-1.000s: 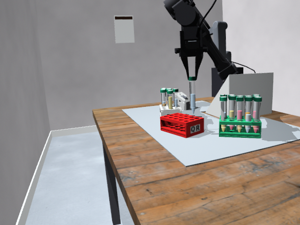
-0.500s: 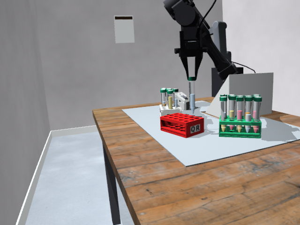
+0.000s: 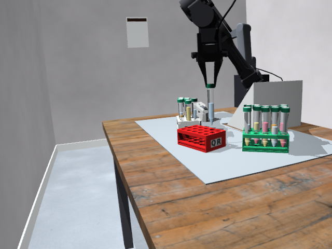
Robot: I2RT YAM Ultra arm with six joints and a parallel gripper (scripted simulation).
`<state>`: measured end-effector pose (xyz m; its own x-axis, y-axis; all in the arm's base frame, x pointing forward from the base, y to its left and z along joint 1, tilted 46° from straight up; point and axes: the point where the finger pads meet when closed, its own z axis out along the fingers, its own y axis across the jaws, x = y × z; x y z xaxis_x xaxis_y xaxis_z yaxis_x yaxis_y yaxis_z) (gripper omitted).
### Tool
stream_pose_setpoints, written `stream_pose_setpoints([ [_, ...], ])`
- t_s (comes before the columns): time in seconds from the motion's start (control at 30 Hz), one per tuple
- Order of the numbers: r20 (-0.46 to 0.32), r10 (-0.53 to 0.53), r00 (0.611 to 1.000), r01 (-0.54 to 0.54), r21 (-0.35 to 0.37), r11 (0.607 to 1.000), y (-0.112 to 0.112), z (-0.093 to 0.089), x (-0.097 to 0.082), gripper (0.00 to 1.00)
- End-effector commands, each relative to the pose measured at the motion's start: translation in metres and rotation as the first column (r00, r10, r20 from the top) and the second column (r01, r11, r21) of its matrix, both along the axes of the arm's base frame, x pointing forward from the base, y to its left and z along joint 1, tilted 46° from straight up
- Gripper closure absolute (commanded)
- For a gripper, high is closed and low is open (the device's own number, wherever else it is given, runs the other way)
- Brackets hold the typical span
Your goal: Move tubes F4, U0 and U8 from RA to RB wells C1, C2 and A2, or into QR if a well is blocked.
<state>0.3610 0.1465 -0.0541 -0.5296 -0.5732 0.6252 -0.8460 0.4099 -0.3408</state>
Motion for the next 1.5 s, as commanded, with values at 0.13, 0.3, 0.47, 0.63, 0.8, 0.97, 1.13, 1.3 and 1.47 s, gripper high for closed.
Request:
stream_pose_setpoints([
  [0.13,0.001,0.018,1.000,-0.018,-0.003,1.000,0.008,0.008,0.001,1.00],
  [0.3,0.001,0.018,1.000,-0.018,-0.003,1.000,0.008,0.008,0.001,1.00],
  [0.47,0.001,0.018,1.000,-0.018,-0.003,1.000,0.008,0.008,0.001,1.00],
  [0.63,0.001,0.018,1.000,-0.018,-0.003,1.000,0.008,0.008,0.001,1.00],
  [0.8,0.001,0.018,1.000,-0.018,-0.003,1.000,0.008,0.008,0.001,1.00],
  [0.97,0.001,0.018,1.000,-0.018,-0.003,1.000,0.008,0.008,0.001,1.00],
  [1.13,0.001,0.018,1.000,-0.018,-0.003,1.000,0.008,0.008,0.001,1.00],
  [1.3,0.022,0.017,1.000,-0.017,0.012,1.000,0.009,0.018,0.003,1.00],
  [1.47,0.014,0.016,1.000,-0.016,0.006,1.000,0.005,0.017,0.001,1.00],
])
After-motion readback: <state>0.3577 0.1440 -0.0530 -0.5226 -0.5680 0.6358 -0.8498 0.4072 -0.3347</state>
